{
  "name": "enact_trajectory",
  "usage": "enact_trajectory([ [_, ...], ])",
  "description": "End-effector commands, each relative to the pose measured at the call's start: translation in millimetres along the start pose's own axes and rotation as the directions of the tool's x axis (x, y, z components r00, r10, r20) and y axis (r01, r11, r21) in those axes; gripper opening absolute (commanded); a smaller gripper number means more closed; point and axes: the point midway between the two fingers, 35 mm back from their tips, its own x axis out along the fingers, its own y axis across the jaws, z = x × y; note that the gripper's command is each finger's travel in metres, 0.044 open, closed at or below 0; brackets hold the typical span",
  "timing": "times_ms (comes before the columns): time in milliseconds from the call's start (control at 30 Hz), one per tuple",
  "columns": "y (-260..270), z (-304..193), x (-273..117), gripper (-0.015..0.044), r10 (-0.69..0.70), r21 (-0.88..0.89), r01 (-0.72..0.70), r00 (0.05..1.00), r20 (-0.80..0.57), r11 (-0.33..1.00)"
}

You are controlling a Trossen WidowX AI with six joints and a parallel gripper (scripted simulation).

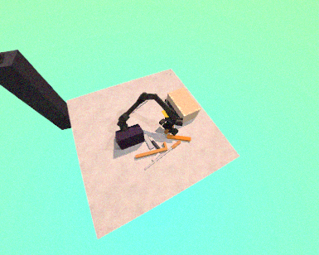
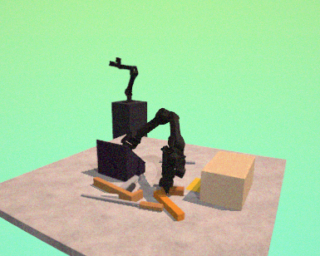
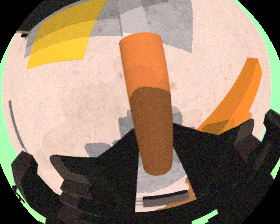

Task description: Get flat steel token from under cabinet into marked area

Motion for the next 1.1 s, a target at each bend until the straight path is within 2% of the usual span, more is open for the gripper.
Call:
enact_trajectory([
  [0,0,8,0,0.0,0.002,-0.001,-0.002,1.0,0.007,1.0],
  [1067,3,38,0,0.0,0.003,-0.002,-0.003,1.0,0.008,1.0],
])
